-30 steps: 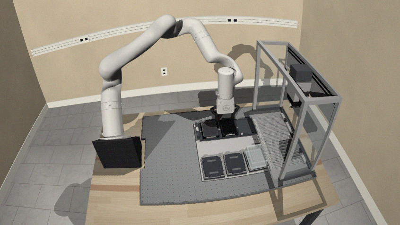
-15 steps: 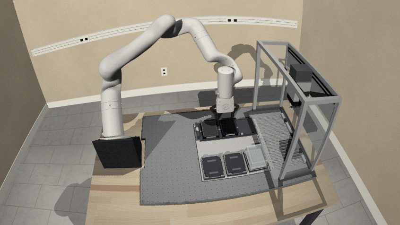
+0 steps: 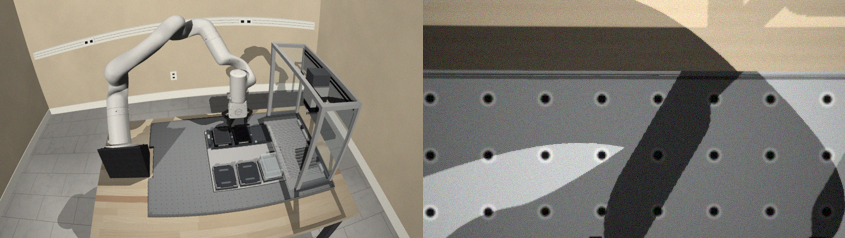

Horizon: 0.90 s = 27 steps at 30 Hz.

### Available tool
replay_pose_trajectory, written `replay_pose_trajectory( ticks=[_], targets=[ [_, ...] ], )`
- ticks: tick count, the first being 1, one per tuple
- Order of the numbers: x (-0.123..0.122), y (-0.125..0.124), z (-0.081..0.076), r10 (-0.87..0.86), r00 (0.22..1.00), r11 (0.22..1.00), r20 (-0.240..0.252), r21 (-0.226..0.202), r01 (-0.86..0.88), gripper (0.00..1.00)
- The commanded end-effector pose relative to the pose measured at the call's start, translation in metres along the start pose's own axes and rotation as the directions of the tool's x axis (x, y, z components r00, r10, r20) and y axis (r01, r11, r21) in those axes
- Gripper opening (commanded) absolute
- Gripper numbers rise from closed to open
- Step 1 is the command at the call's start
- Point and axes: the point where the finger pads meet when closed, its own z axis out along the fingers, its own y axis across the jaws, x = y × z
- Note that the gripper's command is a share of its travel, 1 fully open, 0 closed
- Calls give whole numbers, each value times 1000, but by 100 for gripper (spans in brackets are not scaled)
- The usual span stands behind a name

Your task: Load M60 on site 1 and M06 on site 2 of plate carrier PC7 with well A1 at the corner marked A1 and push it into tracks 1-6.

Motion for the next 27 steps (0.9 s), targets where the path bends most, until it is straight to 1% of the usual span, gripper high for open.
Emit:
replay_pose_trajectory(
  ticks=[1, 27],
  targets=[
    [3, 1, -1, 0, 1000, 1000, 0, -2, 0, 100],
    [19, 1, -1, 0, 1000, 1000, 0, -2, 0, 100]
  ],
)
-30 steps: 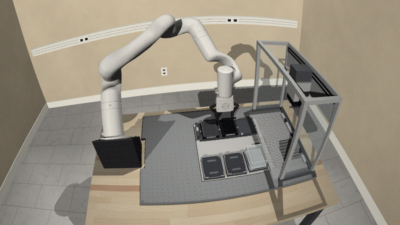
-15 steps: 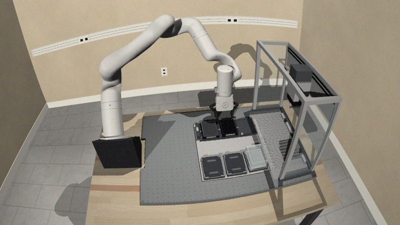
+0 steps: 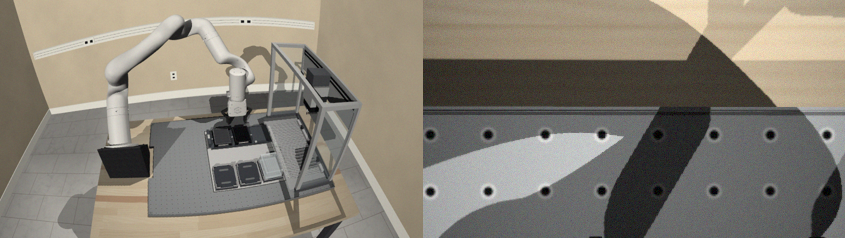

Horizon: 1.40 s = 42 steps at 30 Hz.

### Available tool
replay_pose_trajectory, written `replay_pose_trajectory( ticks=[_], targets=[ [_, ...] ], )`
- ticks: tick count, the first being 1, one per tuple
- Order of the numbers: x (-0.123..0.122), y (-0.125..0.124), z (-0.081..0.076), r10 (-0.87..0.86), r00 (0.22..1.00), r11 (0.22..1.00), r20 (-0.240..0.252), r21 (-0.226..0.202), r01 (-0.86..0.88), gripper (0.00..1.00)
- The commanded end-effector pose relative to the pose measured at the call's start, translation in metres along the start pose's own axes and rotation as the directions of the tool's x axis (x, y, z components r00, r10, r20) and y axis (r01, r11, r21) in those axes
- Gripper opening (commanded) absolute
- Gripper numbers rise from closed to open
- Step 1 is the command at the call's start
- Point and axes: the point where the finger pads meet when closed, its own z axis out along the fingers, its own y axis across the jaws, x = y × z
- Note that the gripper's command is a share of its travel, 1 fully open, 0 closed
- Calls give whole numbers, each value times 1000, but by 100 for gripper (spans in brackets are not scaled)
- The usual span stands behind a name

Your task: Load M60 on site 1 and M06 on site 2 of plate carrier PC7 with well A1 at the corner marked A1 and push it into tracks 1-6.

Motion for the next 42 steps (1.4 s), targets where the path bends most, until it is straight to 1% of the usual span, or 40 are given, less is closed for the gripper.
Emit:
replay_pose_trajectory(
  ticks=[1, 14, 20, 22, 37, 39, 42],
  targets=[
    [4, 1, -1, 0, 1000, 1000, 0, -2, 0, 100],
    [7, 1, -1, 0, 1000, 1000, 0, -2, 0, 100],
    [7, 1, -11, 0, 1000, 1000, 0, -2, 0, 100],
    [7, 1, -11, 0, 1000, 1000, 0, -2, 0, 100],
    [7, 1, -36, 0, 1000, 1000, 0, -2, 0, 100],
    [7, 1, -36, 0, 1000, 1000, 0, -2, 0, 100],
    [7, 1, -41, 0, 1000, 1000, 0, -2, 0, 100]
  ],
)
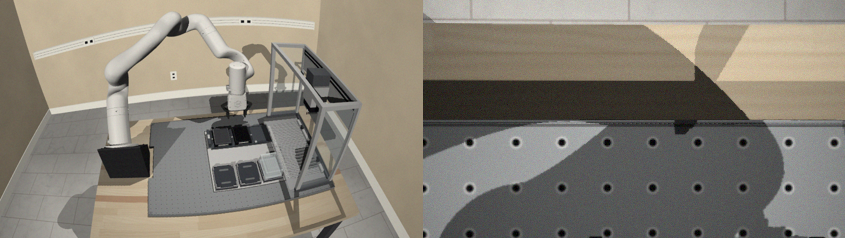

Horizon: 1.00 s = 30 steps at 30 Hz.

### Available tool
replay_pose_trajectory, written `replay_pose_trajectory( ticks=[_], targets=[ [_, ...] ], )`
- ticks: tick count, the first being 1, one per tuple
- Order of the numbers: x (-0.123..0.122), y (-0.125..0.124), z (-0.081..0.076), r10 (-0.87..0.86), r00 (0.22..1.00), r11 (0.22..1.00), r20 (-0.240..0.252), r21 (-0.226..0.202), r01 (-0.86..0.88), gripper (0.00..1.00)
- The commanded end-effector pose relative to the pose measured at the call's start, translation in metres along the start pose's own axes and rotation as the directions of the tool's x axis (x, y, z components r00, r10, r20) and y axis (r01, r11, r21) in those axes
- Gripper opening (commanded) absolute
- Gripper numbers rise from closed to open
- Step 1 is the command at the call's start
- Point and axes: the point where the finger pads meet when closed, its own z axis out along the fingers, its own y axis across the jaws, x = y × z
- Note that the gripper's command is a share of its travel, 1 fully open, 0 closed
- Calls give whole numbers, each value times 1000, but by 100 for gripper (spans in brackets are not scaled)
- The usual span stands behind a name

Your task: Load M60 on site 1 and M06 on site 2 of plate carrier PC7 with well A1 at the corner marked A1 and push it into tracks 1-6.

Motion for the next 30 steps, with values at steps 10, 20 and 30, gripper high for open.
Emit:
replay_pose_trajectory(
  ticks=[10, 20, 30],
  targets=[
    [0, 1, -23, -1, 1000, 1000, 0, -2, 1, 100],
    [0, 1, -36, -1, 1000, 1000, 0, -2, 1, 100],
    [0, 1, -51, -1, 1000, 1000, 0, -2, 1, 100]
  ],
)
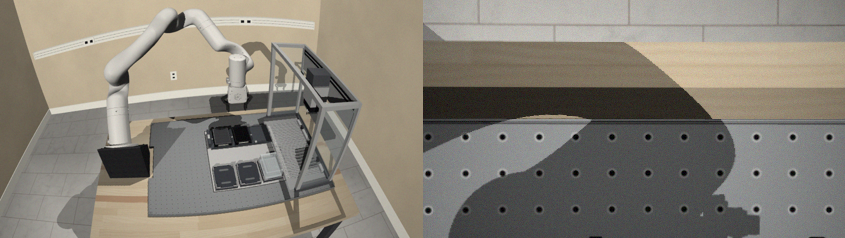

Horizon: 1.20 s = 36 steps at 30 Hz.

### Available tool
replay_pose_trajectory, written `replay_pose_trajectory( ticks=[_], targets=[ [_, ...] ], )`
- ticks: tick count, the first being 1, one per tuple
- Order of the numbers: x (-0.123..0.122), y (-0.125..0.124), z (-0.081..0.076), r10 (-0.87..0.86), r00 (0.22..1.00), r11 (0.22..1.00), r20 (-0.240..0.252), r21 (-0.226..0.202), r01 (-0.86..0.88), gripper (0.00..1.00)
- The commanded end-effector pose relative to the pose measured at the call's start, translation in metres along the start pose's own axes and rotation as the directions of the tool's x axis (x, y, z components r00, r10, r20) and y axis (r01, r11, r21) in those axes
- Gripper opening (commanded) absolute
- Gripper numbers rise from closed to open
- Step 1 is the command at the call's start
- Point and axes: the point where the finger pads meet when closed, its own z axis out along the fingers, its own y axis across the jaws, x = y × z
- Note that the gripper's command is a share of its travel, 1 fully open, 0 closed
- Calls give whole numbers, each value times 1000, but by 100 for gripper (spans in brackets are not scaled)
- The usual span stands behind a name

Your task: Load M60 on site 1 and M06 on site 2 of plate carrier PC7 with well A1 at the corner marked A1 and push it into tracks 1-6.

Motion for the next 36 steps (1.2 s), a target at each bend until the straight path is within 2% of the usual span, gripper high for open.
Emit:
replay_pose_trajectory(
  ticks=[1, 16, 21, 30, 31, 36],
  targets=[
    [0, 1, -6, -1, 1000, 1000, 0, -2, 1, 100],
    [0, 1, -31, -1, 1000, 1000, 0, -2, 1, 100],
    [0, 1, -36, -1, 1000, 1000, 0, -2, 1, 100],
    [0, 1, -36, -1, 1000, 1000, 0, -2, 1, 100],
    [-2, -3, -36, 33, 999, 999, 0, -2, -33, 82],
    [-11, -16, -36, 132, 991, 991, 0, -2, -132, 82]
  ],
)
